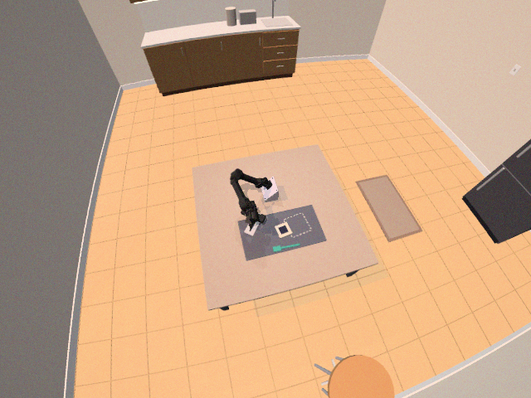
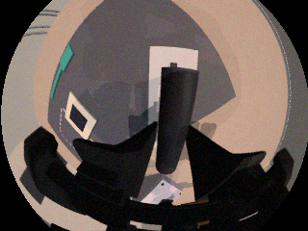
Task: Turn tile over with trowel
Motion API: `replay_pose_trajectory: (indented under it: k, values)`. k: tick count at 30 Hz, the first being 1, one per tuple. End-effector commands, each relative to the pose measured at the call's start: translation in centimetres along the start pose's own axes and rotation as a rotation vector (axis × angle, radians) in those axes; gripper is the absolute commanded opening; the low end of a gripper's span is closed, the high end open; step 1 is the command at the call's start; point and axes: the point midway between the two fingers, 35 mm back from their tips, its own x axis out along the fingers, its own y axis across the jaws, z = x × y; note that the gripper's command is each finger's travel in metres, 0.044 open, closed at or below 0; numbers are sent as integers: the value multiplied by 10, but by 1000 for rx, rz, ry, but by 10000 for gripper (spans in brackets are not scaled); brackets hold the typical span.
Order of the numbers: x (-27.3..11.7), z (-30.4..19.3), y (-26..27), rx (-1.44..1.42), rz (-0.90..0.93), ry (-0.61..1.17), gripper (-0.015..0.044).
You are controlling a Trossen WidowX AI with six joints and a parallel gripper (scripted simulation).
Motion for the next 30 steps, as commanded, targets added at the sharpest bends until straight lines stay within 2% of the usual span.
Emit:
replay_pose_trajectory:
  k: [1,3,21,26,30]
  values:
    - [0,0,0,12,1,-1,235]
    - [0,0,0,12,1,-1,270]
    - [0,0,0,12,1,-1,270]
    - [-42,0,0,11,2,1,270]
    - [-45,0,0,11,2,0,270]
